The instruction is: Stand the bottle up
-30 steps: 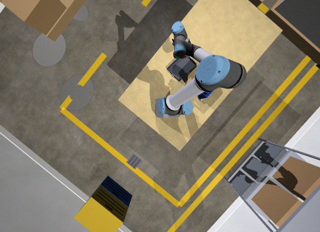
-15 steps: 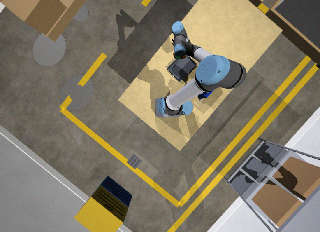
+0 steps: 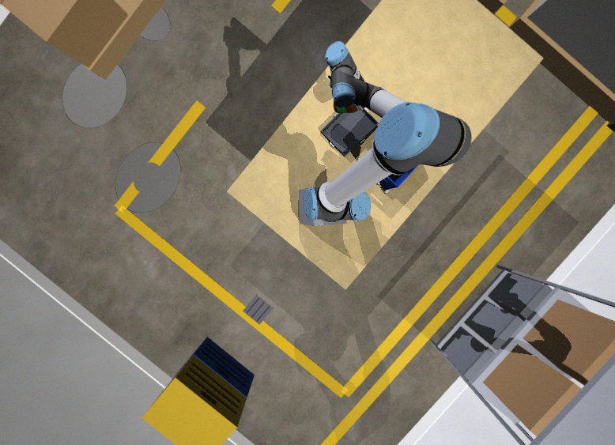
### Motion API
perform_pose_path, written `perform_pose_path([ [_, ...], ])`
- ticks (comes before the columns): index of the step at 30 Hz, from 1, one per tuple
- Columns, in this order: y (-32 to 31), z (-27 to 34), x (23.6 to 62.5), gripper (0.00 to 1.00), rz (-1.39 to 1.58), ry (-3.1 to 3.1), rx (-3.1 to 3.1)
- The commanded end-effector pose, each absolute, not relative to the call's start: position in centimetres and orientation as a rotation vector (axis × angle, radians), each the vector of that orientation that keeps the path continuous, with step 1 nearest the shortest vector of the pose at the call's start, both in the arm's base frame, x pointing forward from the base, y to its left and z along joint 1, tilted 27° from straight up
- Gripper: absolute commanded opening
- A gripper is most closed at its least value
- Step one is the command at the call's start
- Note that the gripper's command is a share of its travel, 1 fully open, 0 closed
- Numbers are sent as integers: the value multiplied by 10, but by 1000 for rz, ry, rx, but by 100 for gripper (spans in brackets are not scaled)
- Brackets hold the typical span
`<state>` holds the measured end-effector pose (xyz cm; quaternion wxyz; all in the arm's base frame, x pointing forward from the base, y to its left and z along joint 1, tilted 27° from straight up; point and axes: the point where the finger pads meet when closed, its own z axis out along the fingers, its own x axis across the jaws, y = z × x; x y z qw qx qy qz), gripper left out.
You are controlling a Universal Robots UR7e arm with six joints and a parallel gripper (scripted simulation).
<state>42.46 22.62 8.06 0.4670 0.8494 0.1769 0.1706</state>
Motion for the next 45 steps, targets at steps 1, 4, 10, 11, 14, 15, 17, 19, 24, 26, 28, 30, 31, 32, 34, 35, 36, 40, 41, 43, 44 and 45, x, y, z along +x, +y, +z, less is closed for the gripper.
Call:
perform_pose_path([
  [1,226,81,425,0,421,423,2059],
  [4,226,81,425,0,424,417,2038],
  [10,227,81,425,0,433,408,2001],
  [11,227,81,425,0,434,407,1996],
  [14,228,81,425,0,437,405,1983],
  [15,228,81,425,0,437,405,1983],
  [17,228,81,425,0,438,405,1980],
  [19,228,81,425,0,440,404,1975],
  [24,228,81,425,0,441,403,1970],
  [26,228,81,425,0,442,403,1970],
  [28,228,81,425,0,442,403,1970],
  [30,228,81,425,0,442,403,1970],
  [31,228,81,425,0,442,403,1970],
  [32,228,81,425,0,442,403,1970],
  [34,228,81,425,0,442,403,1970],
  [35,228,81,425,0,442,403,1970],
  [36,228,81,425,0,442,403,1970],
  [40,228,81,425,0,442,403,1970],
  [41,228,81,425,0,442,403,1970],
  [43,228,81,425,0,442,403,1970],
  [44,228,81,425,0,442,403,1970],
  [45,228,81,425,0,442,403,1970],
])
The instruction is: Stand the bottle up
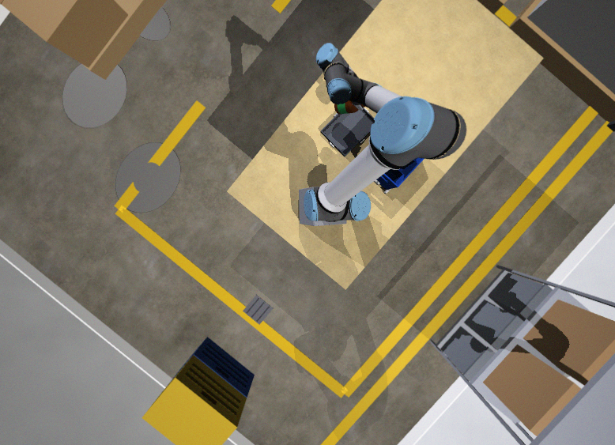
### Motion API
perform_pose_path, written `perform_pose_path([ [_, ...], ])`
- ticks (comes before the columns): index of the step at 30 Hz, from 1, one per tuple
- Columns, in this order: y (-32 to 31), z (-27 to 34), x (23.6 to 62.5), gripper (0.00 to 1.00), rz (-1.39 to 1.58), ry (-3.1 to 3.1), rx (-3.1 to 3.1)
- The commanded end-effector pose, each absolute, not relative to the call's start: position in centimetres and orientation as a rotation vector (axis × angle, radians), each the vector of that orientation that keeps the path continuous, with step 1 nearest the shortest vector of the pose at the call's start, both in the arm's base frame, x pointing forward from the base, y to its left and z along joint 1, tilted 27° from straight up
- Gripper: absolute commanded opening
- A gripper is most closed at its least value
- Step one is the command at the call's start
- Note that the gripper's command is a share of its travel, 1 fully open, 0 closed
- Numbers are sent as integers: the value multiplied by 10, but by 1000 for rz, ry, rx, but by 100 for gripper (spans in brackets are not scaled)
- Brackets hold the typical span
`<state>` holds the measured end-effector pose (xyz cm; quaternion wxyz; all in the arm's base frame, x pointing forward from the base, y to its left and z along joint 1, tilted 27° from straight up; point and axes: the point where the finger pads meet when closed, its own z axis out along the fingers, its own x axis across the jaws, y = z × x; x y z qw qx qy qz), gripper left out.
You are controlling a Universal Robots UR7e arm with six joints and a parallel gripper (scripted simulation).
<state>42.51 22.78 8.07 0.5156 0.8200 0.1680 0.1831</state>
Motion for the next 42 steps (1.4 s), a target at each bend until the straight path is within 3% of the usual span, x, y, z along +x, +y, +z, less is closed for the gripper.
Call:
perform_pose_path([
  [1,228,81,425,0,442,403,1970],
  [42,227,80,424,0,442,367,1883],
])
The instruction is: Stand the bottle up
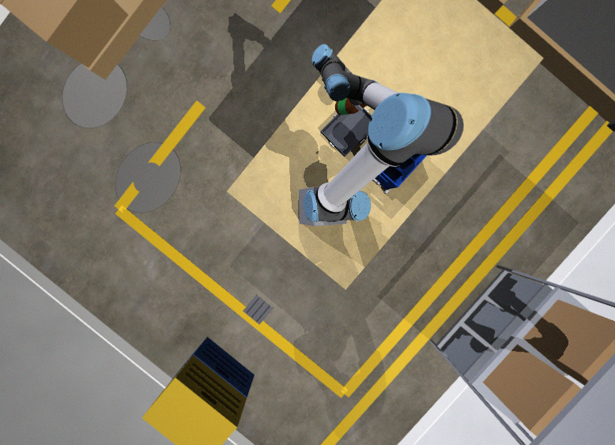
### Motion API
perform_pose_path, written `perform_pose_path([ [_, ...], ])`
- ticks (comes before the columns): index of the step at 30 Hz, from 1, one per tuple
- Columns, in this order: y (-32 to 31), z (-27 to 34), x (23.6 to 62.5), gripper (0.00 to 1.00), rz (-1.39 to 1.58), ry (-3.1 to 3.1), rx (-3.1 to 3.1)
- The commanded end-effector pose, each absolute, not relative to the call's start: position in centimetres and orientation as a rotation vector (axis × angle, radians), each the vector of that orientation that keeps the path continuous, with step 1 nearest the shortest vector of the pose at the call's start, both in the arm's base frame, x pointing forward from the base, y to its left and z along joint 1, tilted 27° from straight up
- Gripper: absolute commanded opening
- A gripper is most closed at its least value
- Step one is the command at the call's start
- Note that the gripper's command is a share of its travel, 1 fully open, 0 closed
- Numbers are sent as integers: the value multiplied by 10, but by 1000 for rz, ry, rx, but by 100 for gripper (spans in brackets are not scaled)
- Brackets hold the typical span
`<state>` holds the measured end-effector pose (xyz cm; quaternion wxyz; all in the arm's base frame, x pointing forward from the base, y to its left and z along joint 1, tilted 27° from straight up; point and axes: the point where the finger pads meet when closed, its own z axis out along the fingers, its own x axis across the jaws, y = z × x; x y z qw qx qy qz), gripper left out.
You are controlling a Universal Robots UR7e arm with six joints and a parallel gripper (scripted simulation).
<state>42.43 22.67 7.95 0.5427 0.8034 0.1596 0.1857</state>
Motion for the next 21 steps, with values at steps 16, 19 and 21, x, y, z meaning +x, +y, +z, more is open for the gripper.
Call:
perform_pose_path([
  [16,228,80,425,0,459,353,1808],
  [19,229,80,425,0,461,353,1803],
  [21,229,80,425,0,461,353,1801],
])
